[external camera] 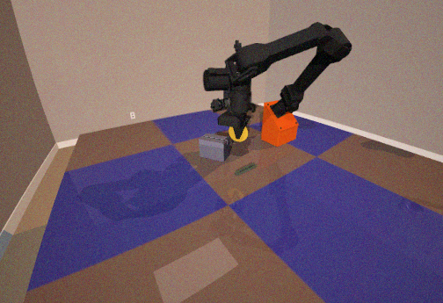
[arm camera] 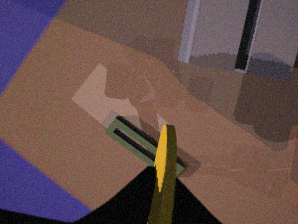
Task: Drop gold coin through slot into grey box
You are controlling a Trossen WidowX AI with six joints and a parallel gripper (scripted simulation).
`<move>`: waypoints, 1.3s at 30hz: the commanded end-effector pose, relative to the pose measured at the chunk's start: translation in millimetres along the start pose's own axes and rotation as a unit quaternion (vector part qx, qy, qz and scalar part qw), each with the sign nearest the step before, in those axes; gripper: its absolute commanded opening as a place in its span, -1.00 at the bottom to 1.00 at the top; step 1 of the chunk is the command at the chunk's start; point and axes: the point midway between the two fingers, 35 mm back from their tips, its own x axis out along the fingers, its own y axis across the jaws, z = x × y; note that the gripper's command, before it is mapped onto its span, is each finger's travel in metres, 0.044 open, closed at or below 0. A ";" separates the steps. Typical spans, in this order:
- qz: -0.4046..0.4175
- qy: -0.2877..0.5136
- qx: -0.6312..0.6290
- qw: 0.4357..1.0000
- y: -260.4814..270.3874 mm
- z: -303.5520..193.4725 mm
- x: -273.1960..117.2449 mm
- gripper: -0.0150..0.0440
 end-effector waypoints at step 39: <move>0.000 0.000 -0.002 1.000 -38.1 103.0 1.8 -0.49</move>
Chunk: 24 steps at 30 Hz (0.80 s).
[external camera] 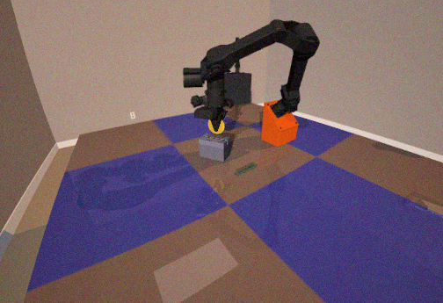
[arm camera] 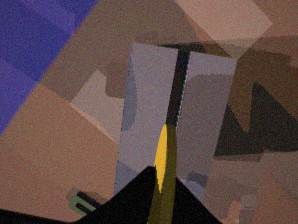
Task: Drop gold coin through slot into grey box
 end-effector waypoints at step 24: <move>0.000 0.000 -0.004 1.000 -4.7 9.9 2.0 -0.49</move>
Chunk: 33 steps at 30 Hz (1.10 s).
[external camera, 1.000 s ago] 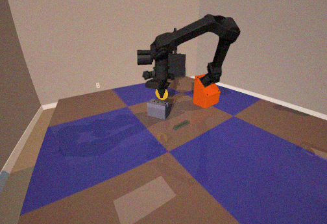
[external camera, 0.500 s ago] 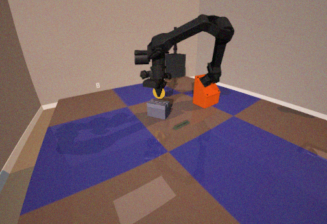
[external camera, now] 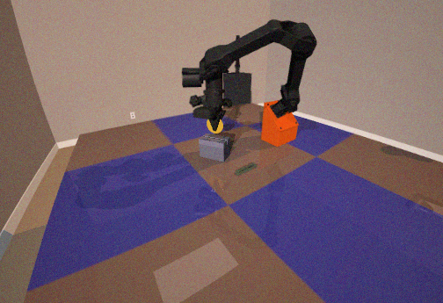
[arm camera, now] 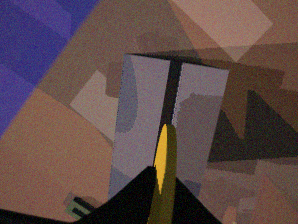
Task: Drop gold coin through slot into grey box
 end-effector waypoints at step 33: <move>0.001 0.000 0.002 1.000 -3.2 2.6 8.5 -0.49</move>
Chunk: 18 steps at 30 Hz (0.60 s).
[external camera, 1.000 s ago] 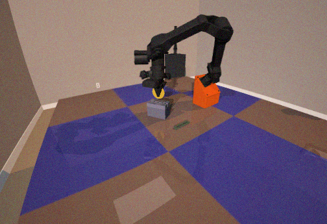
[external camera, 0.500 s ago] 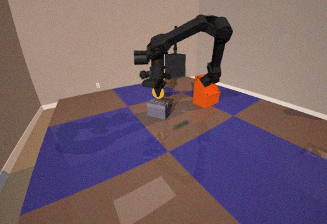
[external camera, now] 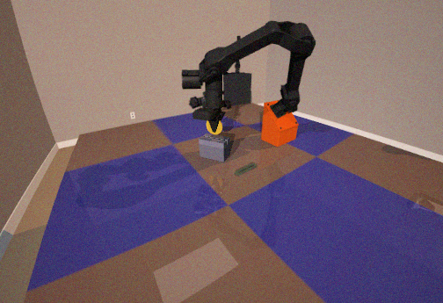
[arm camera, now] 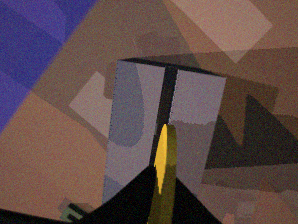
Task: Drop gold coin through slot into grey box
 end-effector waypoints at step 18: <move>0.001 0.002 0.002 1.000 0.3 -0.6 10.3 -0.49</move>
